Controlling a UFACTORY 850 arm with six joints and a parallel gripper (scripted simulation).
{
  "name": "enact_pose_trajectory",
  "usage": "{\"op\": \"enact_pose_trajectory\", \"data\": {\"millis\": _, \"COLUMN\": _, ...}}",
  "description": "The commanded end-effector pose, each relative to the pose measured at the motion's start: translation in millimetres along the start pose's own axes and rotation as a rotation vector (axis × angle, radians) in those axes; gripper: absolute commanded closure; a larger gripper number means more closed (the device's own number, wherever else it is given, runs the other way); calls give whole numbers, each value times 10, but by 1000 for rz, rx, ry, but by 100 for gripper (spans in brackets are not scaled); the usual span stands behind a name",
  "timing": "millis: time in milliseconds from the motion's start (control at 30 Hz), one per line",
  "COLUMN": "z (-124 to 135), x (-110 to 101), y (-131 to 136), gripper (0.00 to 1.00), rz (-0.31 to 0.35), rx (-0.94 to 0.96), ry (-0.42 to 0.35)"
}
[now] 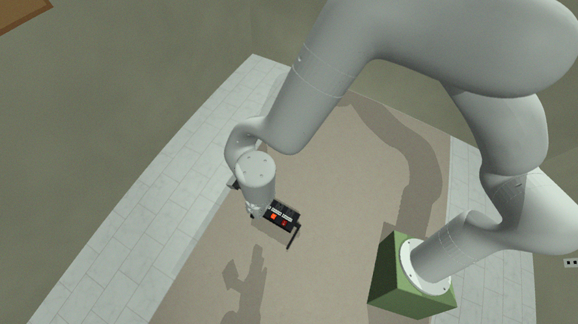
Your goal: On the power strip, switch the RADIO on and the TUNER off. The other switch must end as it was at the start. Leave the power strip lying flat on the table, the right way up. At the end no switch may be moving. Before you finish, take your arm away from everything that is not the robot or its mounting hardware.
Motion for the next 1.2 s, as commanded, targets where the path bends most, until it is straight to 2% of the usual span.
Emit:
{"op": "enact_pose_trajectory", "data": {"millis": 0, "z": -8, "x": -5, "y": -3, "gripper": 100, "rz": -1, "rx": 0, "ry": 2}}
{"op": "enact_pose_trajectory", "data": {"millis": 533, "z": -13, "x": 93, "y": -4, "gripper": 100, "rz": -1, "rx": 0, "ry": 1}}
{"op": "enact_pose_trajectory", "data": {"millis": 1167, "z": -22, "x": 309, "y": -6, "gripper": 100, "rz": -1, "rx": 0, "ry": 1}}
Point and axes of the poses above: the point where the finger pads meet when closed, its own x axis out along the fingers, its own y axis across the jaws, z = x × y, the point moved 8 cm from there along -x, back along the fingers, and after that the axes turned 9 degrees about x, right-handed, at the moved point
